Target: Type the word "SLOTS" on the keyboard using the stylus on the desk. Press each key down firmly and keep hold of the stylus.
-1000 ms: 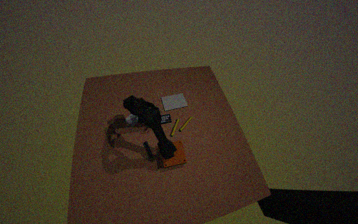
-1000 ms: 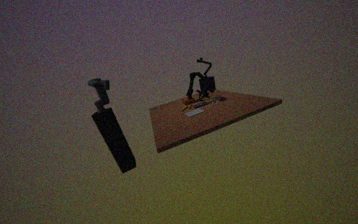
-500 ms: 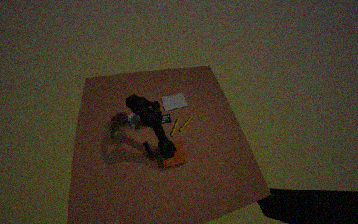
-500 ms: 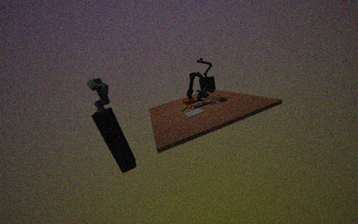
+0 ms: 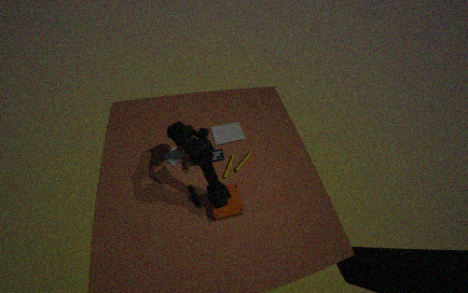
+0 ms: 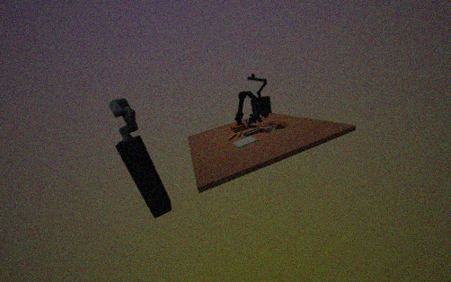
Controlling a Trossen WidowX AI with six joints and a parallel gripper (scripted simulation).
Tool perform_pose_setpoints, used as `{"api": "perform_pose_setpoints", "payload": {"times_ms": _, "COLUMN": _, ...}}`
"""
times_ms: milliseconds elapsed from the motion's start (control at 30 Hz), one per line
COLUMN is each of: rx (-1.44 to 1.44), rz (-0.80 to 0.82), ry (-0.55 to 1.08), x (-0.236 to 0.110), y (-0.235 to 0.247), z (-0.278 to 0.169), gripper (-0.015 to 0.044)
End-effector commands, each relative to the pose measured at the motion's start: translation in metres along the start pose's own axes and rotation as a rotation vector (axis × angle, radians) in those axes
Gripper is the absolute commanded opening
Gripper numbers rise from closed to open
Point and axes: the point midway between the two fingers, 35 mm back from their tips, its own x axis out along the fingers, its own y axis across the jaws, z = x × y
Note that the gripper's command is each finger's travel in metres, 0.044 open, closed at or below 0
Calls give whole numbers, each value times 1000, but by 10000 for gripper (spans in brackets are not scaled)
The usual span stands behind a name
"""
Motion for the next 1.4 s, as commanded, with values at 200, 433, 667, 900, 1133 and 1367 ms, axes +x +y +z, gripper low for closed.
{"api": "perform_pose_setpoints", "payload": {"times_ms": 200, "rx": -326, "rz": -49, "ry": 44, "x": 6, "y": -15, "z": -6, "gripper": 0}}
{"api": "perform_pose_setpoints", "payload": {"times_ms": 433, "rx": -562, "rz": -74, "ry": 84, "x": 11, "y": -25, "z": -11, "gripper": 0}}
{"api": "perform_pose_setpoints", "payload": {"times_ms": 667, "rx": -713, "rz": -84, "ry": 113, "x": 13, "y": -31, "z": -14, "gripper": 0}}
{"api": "perform_pose_setpoints", "payload": {"times_ms": 900, "rx": -713, "rz": -84, "ry": 113, "x": 20, "y": -25, "z": -7, "gripper": 0}}
{"api": "perform_pose_setpoints", "payload": {"times_ms": 1133, "rx": -713, "rz": -84, "ry": 113, "x": 34, "y": -13, "z": 6, "gripper": 0}}
{"api": "perform_pose_setpoints", "payload": {"times_ms": 1367, "rx": -713, "rz": -84, "ry": 113, "x": 34, "y": -13, "z": 6, "gripper": 0}}
